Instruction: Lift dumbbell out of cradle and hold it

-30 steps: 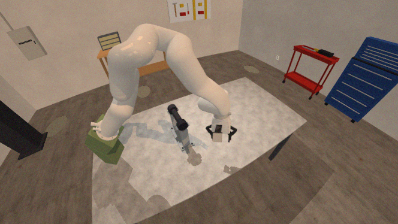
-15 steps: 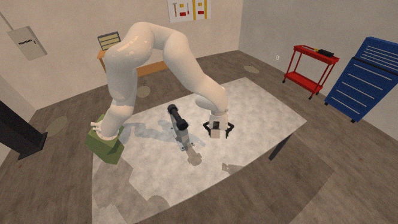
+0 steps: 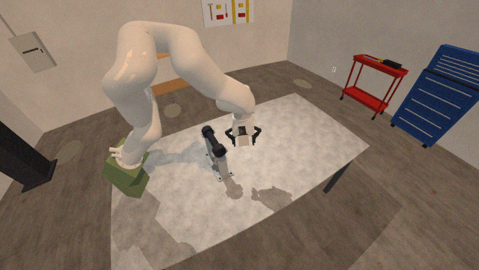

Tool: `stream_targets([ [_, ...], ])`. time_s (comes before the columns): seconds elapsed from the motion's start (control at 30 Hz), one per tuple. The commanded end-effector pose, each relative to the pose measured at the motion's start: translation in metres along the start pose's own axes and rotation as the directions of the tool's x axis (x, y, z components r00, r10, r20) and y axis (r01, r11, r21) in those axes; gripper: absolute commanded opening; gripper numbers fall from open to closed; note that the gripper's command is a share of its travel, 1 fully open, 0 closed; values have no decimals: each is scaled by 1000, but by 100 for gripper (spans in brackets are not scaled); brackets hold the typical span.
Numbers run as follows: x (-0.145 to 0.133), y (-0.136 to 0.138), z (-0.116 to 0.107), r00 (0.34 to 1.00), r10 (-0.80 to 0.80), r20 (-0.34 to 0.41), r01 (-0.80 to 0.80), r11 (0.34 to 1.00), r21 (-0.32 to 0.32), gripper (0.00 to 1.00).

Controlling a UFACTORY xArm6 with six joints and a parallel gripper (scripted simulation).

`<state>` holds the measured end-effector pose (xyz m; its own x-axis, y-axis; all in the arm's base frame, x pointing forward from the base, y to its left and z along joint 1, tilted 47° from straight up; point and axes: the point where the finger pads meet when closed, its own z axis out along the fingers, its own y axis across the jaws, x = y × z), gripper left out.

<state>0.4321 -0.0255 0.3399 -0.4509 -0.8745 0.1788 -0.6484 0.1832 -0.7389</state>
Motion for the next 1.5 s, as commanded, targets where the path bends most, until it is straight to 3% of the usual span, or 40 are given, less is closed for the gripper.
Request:
stream_targets([
  [0.0, -16, 26, -20, 997, -68, 23, 68, 998, -3, 100],
  [0.03, -26, 49, -34, 990, -133, 43, 133, 991, -3, 100],
  [0.1, -26, 49, -34, 990, -133, 43, 133, 991, -3, 100],
  [0.13, -34, 71, -45, 979, -196, 61, 197, 981, 0, 100],
  [0.2, -34, 71, -45, 979, -196, 61, 197, 981, 0, 100],
  [0.3, -44, 110, -63, 948, -306, 90, 306, 952, 14, 100],
  [0.37, -44, 110, -63, 948, -306, 90, 306, 952, 14, 100],
  [0.4, -46, 126, -68, 931, -350, 101, 350, 937, 22, 100],
  [0.57, -48, 154, -77, 896, -429, 116, 427, 903, 41, 100],
  [0.97, -48, 159, -78, 888, -443, 119, 441, 896, 45, 100],
  [1.13, -52, 158, -62, 889, -443, 116, 440, 897, 48, 100],
  [1.4, -60, 158, -3, 890, -442, 115, 440, 897, 49, 100],
  [1.47, -60, 159, 3, 889, -443, 116, 440, 897, 48, 100],
])
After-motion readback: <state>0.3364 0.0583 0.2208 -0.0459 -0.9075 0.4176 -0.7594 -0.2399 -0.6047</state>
